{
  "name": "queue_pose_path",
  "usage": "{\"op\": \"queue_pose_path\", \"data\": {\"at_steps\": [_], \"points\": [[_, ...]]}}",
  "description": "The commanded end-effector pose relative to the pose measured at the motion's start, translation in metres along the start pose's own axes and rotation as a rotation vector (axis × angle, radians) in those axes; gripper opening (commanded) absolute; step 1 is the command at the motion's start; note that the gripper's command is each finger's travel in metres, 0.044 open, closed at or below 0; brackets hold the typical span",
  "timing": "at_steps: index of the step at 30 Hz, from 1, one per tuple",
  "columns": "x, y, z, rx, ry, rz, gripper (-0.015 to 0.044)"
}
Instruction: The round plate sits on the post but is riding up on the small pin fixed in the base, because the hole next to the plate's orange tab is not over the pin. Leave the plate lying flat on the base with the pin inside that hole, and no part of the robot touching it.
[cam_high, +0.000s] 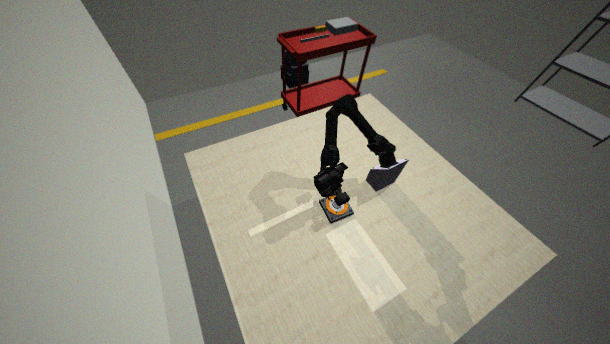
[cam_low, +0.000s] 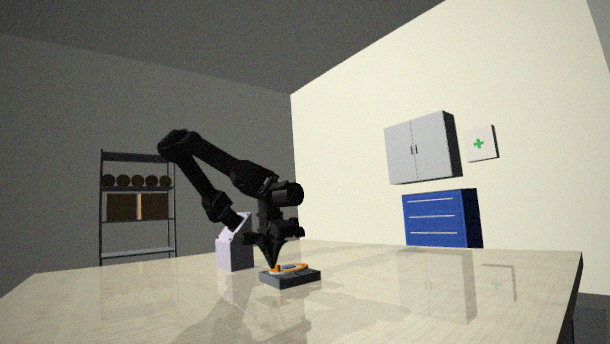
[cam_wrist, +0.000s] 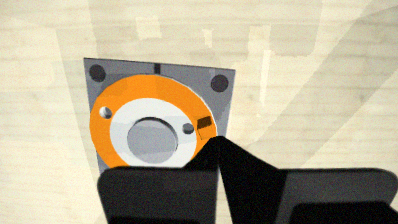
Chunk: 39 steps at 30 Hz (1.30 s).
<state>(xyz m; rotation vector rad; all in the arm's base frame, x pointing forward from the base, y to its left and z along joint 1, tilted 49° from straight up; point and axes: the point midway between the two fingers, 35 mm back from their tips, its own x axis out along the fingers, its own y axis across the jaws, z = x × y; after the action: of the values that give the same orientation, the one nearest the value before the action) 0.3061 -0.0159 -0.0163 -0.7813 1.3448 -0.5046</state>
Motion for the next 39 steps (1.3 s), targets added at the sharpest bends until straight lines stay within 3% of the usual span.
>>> {"op": "queue_pose_path", "data": {"at_steps": [1,39], "points": [[0.000,0.001,0.006,-0.003,0.000,0.000,0.0000],[-0.004,0.026,0.040,-0.001,-0.002,0.001,0.0000]]}}
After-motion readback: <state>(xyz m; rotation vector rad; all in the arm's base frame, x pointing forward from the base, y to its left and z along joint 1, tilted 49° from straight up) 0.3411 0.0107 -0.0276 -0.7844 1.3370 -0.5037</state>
